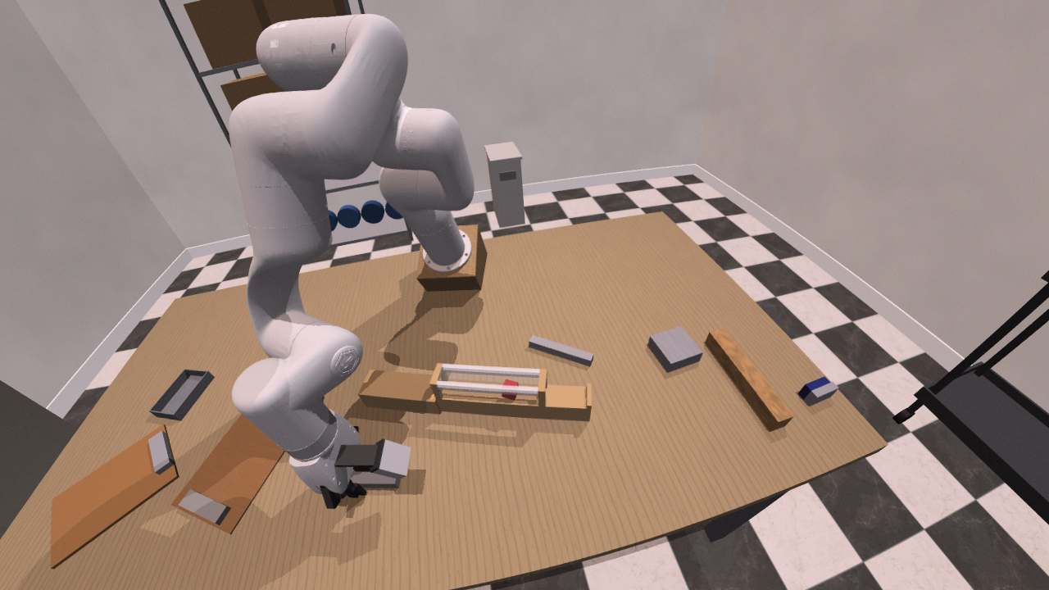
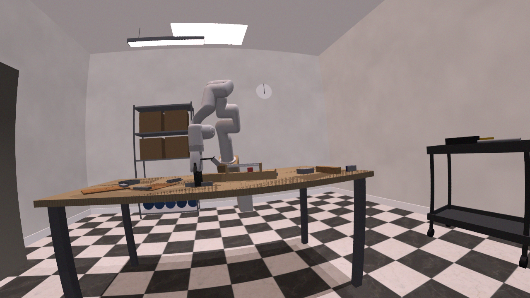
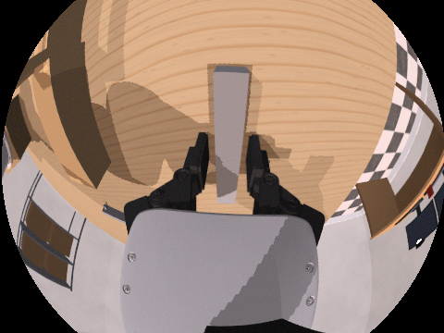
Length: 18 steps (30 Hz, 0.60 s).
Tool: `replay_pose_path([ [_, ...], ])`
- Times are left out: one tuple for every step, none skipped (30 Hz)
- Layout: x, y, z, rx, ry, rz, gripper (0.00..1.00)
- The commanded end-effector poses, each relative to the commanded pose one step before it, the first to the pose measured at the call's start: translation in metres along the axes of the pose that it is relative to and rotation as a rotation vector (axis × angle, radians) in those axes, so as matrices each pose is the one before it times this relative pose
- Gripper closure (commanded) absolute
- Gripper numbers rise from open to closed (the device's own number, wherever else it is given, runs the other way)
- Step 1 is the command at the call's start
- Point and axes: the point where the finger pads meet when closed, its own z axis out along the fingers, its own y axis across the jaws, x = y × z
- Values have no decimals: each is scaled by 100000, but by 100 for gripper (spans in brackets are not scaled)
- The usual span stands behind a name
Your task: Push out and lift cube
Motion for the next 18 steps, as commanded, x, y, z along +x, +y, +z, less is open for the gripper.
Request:
replay_pose_path([
  [-30, 155, -97, -373, -83, -18, 62],
  [0, 0, 0, 0, 0, 0, 62],
  [0, 0, 0, 0, 0, 0, 62],
  [0, 0, 0, 0, 0, 0, 62],
  [0, 0, 0, 0, 0, 0, 62],
  [0, 0, 0, 0, 0, 0, 62],
  [0, 0, 0, 0, 0, 0, 100],
  [0, 0, 0, 0, 0, 0, 100],
  [0, 0, 0, 0, 0, 0, 100],
  [0, 0, 0, 0, 0, 0, 100],
  [0, 0, 0, 0, 0, 0, 100],
  [0, 0, 0, 0, 0, 0, 100],
  [0, 0, 0, 0, 0, 0, 100],
  [0, 0, 0, 0, 0, 0, 100],
  [0, 0, 0, 0, 0, 0, 100],
  [0, 0, 0, 0, 0, 0, 100],
  [0, 0, 0, 0, 0, 0, 100],
  [0, 0, 0, 0, 0, 0, 100],
])
